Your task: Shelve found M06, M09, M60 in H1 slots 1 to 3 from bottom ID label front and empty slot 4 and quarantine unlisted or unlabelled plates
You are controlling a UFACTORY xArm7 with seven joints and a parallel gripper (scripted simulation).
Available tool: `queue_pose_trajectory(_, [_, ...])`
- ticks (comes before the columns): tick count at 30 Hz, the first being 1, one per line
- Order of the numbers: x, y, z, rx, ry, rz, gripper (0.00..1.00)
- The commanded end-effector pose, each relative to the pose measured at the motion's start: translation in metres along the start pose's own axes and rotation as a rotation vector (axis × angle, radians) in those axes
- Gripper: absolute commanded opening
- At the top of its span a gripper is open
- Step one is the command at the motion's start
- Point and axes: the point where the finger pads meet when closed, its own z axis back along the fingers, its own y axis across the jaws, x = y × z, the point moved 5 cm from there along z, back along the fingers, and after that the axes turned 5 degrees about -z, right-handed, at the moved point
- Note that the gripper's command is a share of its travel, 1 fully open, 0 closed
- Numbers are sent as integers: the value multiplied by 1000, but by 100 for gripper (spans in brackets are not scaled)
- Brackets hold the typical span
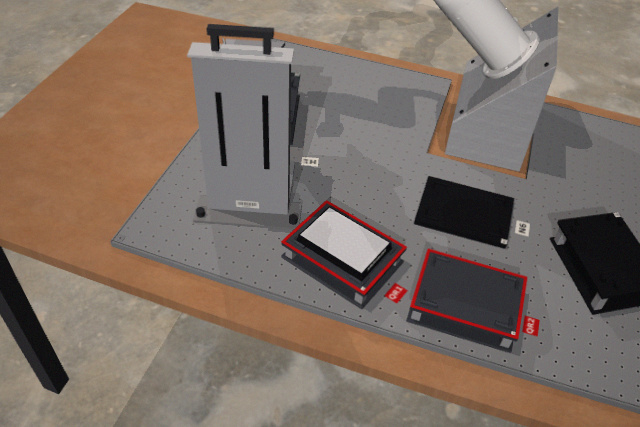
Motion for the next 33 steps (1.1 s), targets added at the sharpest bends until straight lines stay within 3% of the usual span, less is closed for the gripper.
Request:
queue_pose_trajectory(1, [0,0,14,3,0,0,100])
queue_pose_trajectory(33, [0,0,110,3,0,0,100])
